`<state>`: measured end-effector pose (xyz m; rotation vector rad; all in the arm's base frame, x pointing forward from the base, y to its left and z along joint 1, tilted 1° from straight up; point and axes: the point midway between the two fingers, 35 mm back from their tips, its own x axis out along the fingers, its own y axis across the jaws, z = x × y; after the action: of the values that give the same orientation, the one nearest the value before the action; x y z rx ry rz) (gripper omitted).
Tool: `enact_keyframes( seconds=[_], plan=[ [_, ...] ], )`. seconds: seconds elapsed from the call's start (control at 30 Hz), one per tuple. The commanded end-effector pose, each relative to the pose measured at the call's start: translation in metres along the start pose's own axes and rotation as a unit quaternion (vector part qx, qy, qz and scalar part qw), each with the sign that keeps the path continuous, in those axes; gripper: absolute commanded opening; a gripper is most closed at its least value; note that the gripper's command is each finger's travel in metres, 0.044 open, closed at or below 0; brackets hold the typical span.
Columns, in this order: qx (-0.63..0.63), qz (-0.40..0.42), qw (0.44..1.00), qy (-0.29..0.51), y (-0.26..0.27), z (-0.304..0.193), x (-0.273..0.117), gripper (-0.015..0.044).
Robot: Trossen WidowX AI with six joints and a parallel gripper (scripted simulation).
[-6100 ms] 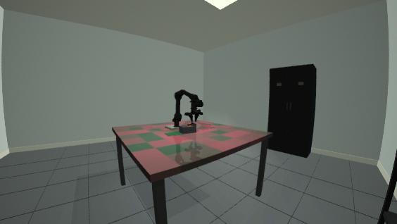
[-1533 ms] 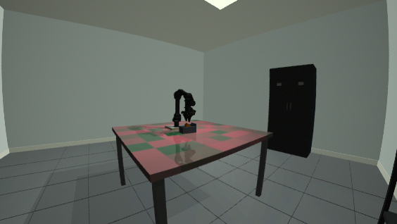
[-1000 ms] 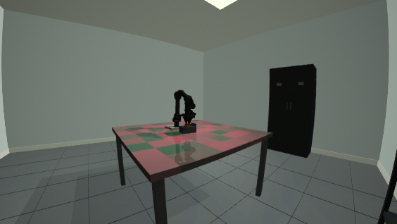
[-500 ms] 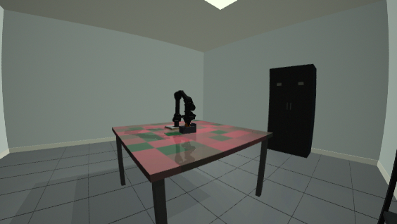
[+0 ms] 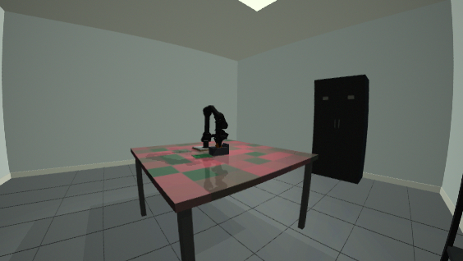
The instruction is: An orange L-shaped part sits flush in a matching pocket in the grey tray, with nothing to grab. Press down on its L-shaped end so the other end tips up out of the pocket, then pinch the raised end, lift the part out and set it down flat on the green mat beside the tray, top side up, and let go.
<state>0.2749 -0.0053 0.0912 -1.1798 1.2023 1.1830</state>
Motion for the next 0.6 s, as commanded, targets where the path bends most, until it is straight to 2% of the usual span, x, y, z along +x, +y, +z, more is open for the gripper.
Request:
enact_keyframes(
  seconds=[0.0, 0.57],
  plan=[
    [0.000, 0.000, 1.000, 0.000, 0.000, 0.000, 0.000, 0.0000],
    [-0.001, 0.000, 1.000, 0.001, 0.000, 0.000, -0.023, 0.0000]
  ],
)
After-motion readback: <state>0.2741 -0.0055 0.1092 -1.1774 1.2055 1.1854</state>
